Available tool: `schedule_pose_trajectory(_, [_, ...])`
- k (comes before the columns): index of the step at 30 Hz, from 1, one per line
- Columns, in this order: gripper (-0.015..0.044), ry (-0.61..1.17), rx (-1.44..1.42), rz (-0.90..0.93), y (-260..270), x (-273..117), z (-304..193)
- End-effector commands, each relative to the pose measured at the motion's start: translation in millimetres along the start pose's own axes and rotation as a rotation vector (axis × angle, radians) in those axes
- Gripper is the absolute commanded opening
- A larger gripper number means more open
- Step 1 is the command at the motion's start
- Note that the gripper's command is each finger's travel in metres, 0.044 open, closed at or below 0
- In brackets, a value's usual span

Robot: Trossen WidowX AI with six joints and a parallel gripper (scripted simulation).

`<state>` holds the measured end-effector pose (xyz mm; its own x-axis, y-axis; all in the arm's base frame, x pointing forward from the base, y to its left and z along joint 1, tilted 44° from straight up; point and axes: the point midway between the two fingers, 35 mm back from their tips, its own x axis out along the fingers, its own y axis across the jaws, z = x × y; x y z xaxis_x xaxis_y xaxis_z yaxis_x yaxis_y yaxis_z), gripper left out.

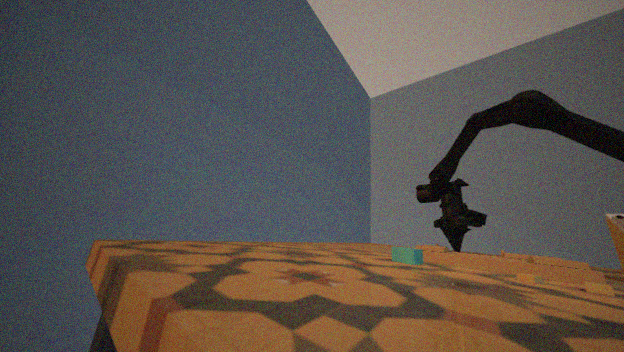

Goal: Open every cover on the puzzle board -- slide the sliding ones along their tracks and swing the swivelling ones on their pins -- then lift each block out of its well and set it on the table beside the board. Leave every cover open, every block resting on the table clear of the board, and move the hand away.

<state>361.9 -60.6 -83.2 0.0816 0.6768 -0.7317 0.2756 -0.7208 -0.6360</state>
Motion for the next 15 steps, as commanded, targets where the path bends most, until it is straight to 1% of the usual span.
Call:
schedule_pose_trajectory(1, [0.0000,-0.003,0.004,-0.006,0.9,2.5,6.4])
schedule_pose_trajectory(15, [0.0000,-0.003,0.006,-0.005,5.0,3.6,14.5])
